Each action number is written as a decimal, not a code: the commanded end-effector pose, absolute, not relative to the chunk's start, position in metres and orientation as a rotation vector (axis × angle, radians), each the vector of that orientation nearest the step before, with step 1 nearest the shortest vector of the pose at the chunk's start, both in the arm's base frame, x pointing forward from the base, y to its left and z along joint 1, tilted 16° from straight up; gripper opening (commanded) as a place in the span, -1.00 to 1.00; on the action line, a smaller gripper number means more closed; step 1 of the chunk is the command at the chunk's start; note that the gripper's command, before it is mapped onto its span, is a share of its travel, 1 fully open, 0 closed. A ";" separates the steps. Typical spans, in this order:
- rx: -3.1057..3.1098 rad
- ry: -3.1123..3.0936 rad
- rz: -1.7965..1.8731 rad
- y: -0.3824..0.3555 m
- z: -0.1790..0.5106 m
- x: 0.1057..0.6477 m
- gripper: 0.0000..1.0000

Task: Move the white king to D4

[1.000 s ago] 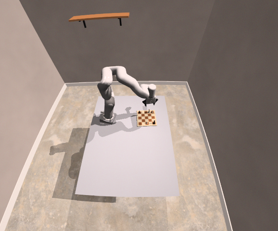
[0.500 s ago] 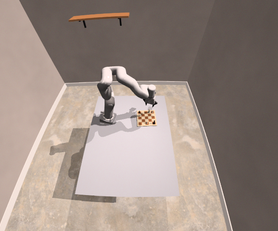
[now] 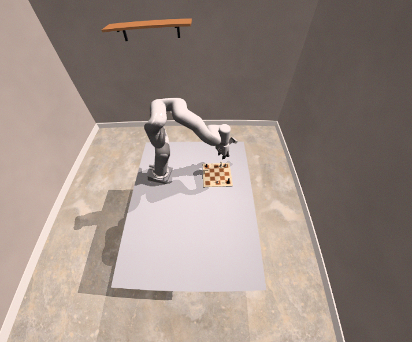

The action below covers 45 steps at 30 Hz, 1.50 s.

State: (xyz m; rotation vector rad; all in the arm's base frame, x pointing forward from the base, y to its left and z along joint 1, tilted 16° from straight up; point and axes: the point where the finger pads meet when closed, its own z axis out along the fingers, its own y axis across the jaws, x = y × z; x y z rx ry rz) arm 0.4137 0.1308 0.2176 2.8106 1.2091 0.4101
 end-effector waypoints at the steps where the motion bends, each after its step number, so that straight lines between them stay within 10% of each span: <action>1: 2.865 0.910 0.372 0.131 0.219 0.414 -0.16; 45: 2.864 0.909 0.372 0.131 0.202 0.419 -0.16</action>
